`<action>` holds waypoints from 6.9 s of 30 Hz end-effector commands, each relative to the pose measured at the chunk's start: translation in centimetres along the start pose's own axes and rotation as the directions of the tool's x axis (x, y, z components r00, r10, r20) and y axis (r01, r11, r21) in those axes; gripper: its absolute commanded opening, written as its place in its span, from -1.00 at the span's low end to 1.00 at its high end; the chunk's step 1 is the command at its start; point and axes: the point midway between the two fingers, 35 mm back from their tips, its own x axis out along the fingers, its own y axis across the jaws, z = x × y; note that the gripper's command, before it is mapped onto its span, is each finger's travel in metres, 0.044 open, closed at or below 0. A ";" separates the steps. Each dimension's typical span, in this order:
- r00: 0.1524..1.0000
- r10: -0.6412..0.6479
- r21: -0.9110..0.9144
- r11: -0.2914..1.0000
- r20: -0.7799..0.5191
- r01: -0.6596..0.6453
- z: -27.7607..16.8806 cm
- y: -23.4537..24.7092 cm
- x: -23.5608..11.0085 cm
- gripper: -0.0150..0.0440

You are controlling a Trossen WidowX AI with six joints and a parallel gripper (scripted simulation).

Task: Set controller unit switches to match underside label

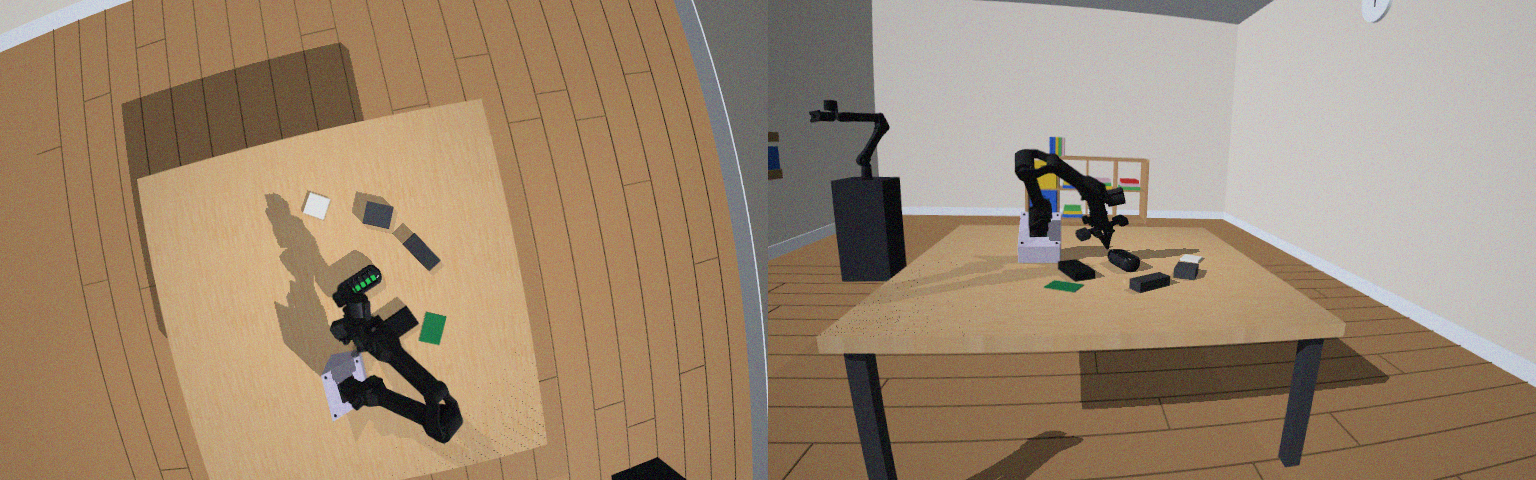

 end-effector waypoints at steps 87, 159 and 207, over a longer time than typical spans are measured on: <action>0.999 0.002 -0.079 0.997 -0.037 -0.005 0.2 0.3 5.7 -0.49; 0.999 0.009 -0.062 0.998 -0.031 -0.011 0.1 0.5 -0.1 -0.49; 0.850 0.527 0.287 0.810 0.027 -0.511 -11.8 -12.3 3.2 -0.49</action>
